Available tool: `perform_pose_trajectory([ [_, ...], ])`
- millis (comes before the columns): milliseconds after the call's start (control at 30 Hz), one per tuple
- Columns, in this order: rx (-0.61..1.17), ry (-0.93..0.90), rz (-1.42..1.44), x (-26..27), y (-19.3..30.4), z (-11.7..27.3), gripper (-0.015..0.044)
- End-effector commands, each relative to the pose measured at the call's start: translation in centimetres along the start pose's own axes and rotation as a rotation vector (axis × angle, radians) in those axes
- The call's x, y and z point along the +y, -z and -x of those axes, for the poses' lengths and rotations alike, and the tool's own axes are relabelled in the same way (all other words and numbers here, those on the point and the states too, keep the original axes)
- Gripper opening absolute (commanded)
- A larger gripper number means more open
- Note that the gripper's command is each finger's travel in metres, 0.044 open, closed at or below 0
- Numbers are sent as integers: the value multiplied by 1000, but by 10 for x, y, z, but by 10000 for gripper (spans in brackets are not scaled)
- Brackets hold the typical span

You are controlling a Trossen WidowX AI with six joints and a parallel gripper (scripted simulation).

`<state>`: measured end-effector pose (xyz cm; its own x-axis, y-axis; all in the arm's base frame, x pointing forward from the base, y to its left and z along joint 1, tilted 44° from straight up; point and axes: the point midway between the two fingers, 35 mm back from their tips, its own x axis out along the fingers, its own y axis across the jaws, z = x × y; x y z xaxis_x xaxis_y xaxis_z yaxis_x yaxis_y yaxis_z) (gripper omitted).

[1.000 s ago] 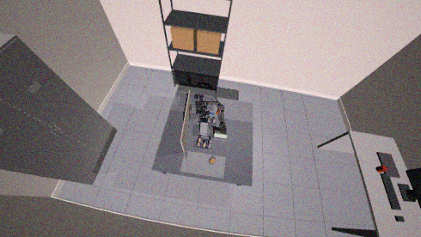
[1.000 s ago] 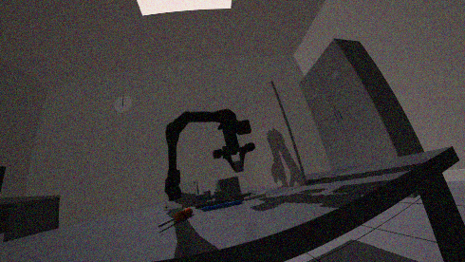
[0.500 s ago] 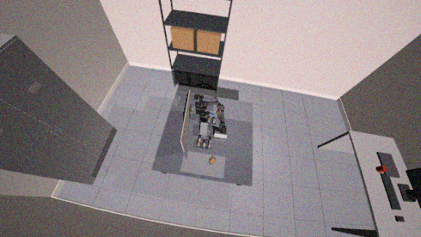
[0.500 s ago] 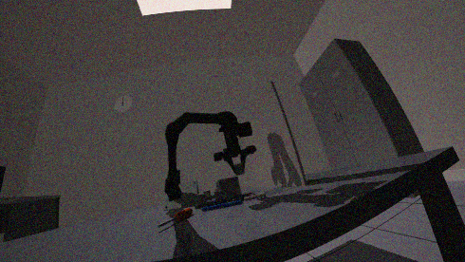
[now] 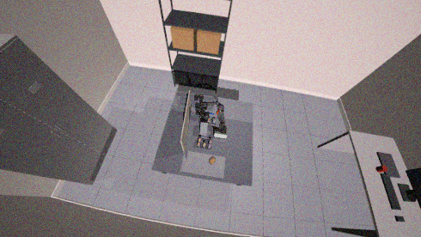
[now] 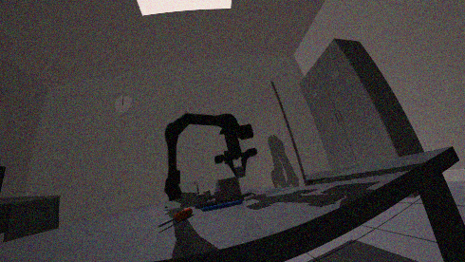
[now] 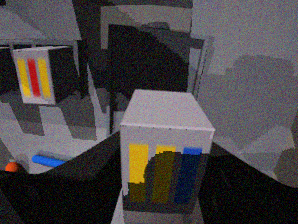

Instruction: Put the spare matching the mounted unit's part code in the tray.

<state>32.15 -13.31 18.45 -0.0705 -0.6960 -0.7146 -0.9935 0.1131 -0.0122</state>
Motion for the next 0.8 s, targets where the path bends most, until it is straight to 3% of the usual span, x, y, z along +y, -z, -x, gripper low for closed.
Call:
perform_pose_trajectory([
  [0,-4,2,4,0,-1,-2,0],
  [767,-8,-2,3,0,-1,-21,0],
])
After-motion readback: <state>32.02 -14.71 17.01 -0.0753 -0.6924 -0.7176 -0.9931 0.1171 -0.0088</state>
